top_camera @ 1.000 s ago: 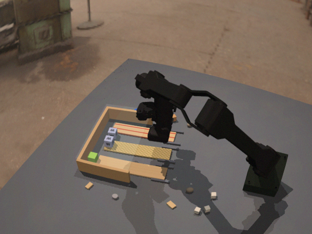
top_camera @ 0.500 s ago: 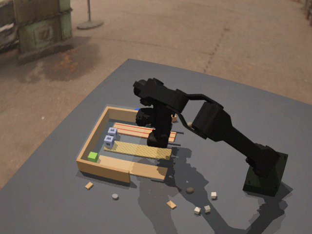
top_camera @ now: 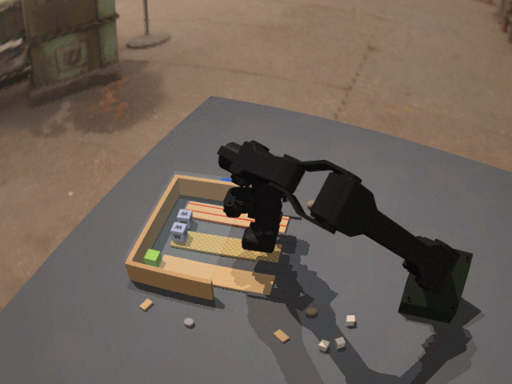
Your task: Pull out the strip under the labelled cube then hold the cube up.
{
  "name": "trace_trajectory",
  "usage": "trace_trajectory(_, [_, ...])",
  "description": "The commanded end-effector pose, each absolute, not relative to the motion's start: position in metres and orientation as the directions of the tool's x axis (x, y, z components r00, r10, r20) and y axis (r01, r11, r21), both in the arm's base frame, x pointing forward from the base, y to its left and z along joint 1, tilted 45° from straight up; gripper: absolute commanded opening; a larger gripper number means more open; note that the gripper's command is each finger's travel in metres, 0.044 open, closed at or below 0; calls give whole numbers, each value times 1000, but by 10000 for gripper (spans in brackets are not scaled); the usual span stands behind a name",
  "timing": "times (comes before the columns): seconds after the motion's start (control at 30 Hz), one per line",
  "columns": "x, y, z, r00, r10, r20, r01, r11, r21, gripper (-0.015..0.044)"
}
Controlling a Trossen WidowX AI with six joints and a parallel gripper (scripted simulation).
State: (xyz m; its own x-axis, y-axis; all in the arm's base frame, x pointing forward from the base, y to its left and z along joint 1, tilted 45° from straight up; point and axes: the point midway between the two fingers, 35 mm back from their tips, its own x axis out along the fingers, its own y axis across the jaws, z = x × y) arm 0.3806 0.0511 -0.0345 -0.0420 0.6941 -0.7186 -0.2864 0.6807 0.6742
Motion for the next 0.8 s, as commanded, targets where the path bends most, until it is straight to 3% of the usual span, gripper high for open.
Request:
trace_trajectory(0.0, [377, 57, -40, -50, 698, -715, -278, 678, 681, 0])
trace_trajectory(0.77, [375, 63, -47, -50, 698, -714, -278, 677, 682, 0])
